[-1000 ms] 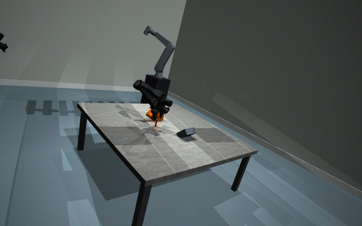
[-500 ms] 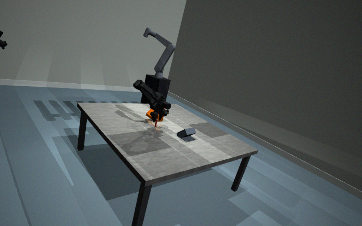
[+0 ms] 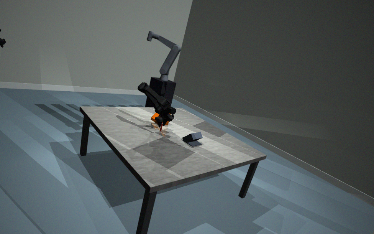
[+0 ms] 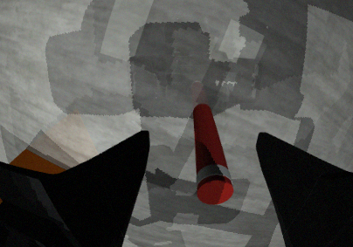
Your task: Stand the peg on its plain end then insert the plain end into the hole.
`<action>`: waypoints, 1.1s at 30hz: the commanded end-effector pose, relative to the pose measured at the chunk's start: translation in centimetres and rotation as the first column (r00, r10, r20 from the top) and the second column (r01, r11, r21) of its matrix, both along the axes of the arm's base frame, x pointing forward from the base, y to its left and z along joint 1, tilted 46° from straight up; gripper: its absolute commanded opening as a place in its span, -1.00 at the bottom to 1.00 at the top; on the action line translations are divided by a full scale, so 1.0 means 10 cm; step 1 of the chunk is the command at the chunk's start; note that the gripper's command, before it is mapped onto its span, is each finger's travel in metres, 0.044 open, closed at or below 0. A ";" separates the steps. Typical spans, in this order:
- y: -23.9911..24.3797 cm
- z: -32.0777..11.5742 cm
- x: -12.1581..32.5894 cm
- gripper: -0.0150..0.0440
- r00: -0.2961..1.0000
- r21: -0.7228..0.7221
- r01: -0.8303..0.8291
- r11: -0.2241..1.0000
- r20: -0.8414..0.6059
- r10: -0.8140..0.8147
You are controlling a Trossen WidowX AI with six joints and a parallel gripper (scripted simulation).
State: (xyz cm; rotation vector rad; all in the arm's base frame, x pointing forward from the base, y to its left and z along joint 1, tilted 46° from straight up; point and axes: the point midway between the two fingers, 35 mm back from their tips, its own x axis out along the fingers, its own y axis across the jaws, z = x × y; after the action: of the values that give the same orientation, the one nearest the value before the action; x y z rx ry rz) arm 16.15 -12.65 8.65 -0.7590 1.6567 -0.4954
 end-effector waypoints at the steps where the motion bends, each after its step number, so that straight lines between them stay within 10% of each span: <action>1: 0.00 0.00 0.00 0.20 1.000 0.000 0.001 1.000 0.001 -0.001; 13: 0.00 0.00 0.00 -0.47 1.000 0.000 0.001 1.000 0.001 -0.001; 33: 0.33 0.28 0.08 -0.49 1.000 0.011 -0.002 1.000 0.003 0.002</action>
State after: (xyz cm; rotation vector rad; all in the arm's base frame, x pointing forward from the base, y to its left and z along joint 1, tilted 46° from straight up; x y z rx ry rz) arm 16.74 -10.21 10.78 -0.7523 1.6542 -0.4895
